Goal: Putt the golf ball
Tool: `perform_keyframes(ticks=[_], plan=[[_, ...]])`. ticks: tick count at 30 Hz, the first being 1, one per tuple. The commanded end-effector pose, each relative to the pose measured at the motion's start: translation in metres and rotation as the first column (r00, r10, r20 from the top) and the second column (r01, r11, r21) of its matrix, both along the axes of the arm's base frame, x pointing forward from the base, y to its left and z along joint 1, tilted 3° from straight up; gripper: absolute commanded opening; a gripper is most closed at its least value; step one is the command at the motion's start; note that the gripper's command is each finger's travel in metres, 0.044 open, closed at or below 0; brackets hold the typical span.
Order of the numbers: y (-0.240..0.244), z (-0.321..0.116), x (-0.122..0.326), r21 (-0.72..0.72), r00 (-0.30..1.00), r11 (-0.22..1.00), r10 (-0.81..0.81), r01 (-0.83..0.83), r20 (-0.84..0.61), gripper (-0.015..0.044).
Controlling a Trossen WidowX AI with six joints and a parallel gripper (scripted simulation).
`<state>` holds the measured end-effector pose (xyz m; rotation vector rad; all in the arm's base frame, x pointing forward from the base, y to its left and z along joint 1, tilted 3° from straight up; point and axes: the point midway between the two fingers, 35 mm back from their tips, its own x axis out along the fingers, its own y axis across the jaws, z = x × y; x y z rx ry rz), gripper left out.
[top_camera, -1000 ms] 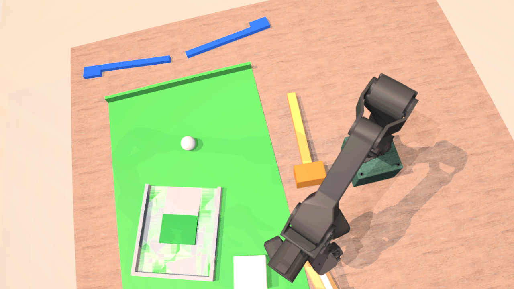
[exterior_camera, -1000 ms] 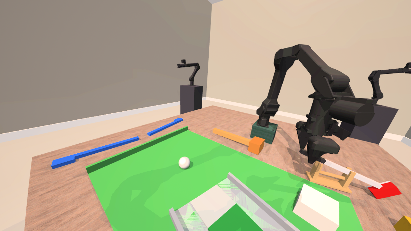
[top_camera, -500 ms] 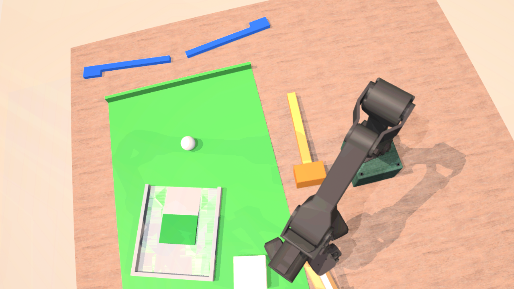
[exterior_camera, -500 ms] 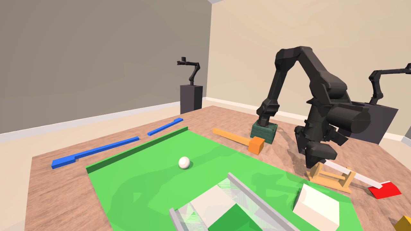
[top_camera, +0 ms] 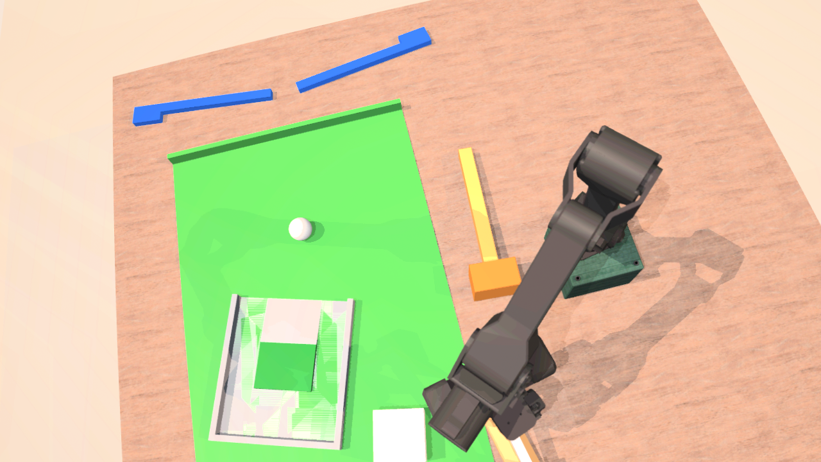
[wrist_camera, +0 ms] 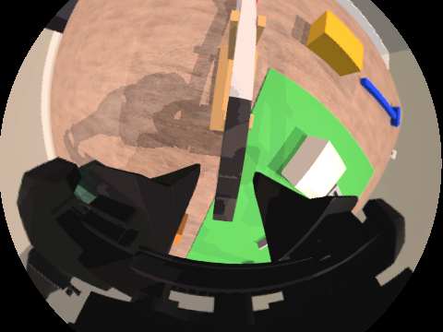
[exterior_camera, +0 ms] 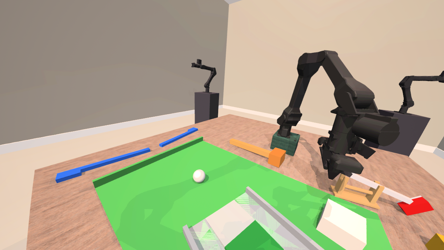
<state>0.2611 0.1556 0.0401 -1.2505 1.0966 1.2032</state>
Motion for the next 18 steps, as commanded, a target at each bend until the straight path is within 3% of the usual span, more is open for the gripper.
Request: perform_keyframes(ticks=[1,5,12,18], plan=[[0.0,0.0,0.0,0.0,1.0,1.0,0.0,0.0,0.001,0.0151],[0.0,0.0,0.0,0.0,1.0,1.0,0.0,0.0,0.001,0.0046],[0.0,0.0,0.0,0.0,1.0,1.0,0.0,0.0,0.001,0.0],[0.001,0.019,0.001,0.001,1.0,1.0,0.0,0.0,0.001,0.0]])
